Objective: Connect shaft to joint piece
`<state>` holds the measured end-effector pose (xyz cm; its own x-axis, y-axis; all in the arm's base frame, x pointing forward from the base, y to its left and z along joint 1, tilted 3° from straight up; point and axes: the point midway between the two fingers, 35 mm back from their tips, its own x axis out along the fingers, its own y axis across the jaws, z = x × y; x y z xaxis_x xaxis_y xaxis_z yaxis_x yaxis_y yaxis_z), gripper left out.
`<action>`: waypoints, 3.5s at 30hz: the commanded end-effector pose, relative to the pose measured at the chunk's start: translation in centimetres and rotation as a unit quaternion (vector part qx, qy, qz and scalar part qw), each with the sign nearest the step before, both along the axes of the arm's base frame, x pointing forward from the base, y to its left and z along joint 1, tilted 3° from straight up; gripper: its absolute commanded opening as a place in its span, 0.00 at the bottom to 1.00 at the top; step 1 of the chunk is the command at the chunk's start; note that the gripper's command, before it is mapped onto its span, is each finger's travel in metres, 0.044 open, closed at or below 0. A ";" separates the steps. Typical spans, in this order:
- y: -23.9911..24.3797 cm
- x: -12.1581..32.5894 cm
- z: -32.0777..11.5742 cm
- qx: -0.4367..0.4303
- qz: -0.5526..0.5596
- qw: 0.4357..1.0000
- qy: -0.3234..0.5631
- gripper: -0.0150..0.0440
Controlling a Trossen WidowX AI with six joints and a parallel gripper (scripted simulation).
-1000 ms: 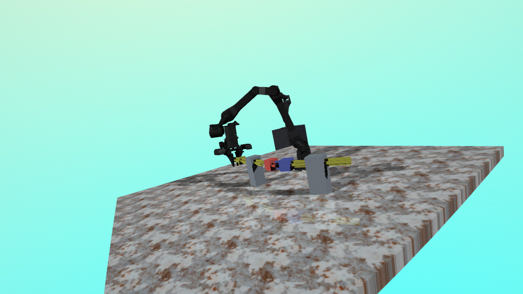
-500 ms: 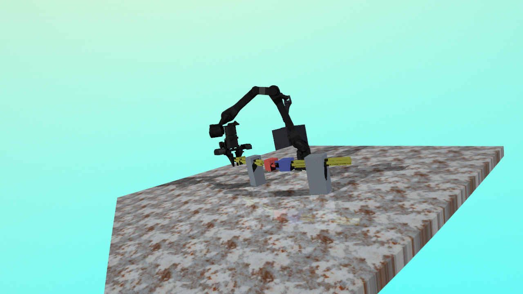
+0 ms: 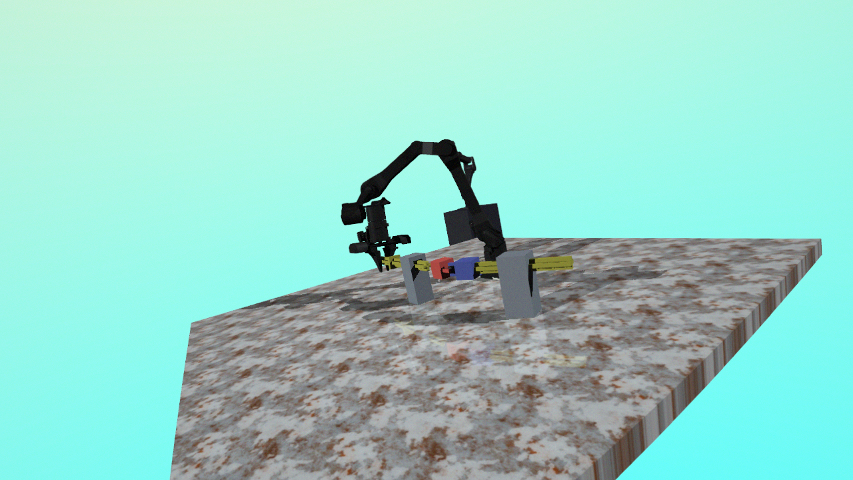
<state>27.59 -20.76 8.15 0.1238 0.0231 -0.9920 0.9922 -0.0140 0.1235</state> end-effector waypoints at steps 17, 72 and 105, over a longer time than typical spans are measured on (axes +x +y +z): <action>0.0 0.0 -0.1 -0.001 -0.001 1.000 0.010 0.37; 5.3 0.1 0.1 0.002 -0.002 0.999 0.035 0.25; 8.4 0.2 0.1 -0.003 -0.003 0.999 0.037 0.25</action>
